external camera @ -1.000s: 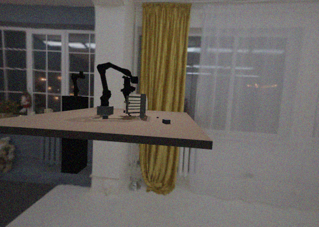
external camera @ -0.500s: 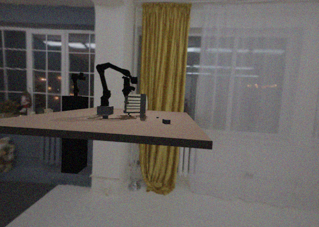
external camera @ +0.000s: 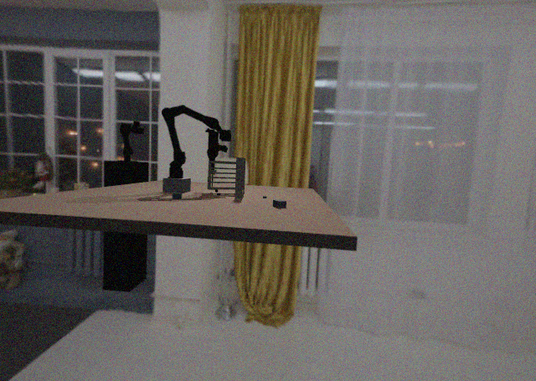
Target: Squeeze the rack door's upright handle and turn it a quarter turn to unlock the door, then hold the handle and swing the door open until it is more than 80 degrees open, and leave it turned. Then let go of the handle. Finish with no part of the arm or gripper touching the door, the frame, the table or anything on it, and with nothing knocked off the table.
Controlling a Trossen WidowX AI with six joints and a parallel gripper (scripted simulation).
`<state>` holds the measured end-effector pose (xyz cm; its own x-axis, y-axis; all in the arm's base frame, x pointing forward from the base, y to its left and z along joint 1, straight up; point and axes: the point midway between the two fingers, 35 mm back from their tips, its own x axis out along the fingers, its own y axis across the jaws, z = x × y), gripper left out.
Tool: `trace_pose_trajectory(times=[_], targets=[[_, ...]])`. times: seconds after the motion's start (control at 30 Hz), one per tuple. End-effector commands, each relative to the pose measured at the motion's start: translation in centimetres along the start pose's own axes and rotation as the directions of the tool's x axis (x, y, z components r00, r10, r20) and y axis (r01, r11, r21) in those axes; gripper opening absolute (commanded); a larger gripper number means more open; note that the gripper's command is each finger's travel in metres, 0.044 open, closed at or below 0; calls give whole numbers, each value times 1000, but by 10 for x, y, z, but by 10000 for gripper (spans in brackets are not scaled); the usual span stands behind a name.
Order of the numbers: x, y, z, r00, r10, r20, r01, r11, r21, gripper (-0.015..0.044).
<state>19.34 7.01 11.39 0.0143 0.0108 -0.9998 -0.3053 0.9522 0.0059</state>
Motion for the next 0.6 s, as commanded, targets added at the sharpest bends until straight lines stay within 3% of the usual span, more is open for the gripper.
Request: trace_pose_trajectory(times=[0.0, 0.57], targets=[[0, 6, 2, 1000, 1, 4, -1, 998, 60, 20], [0, 38, 12, 1000, 4, 4, -5, 963, 270, 20]])
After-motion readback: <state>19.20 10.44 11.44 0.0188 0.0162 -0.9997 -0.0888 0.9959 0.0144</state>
